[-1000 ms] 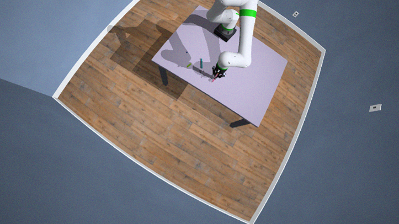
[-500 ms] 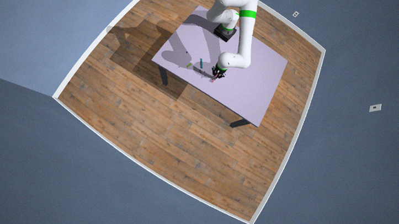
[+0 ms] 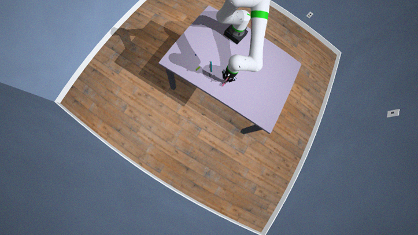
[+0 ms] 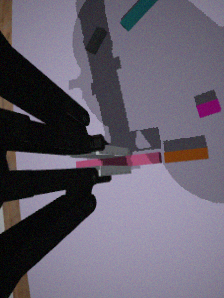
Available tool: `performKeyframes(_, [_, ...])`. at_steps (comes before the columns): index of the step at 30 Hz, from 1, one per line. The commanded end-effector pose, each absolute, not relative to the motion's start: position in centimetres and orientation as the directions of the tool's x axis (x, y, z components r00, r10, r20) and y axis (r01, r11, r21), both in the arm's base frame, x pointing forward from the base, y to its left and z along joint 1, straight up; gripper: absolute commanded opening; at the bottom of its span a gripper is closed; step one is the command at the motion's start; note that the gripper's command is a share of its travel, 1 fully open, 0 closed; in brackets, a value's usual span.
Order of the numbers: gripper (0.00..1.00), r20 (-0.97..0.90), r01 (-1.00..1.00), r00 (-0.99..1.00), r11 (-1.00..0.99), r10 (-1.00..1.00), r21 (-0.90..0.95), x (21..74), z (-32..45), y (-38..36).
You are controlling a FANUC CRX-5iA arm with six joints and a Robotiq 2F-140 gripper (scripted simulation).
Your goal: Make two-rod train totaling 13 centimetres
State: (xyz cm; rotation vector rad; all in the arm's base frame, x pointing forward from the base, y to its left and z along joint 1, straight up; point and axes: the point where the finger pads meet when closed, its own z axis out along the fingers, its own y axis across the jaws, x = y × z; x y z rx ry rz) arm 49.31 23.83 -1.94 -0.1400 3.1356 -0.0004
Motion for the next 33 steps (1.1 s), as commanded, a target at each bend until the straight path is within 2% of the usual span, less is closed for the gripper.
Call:
performKeyframes(1, [0.03, -0.003, -0.089, -0.996, 0.996, -0.089, 0.0, 49.3, -1.9, 23.8])
performKeyframes(33, [0.03, -0.003, -0.089, -0.996, 0.996, -0.089, 0.0, 49.3, -3.0, 23.8])
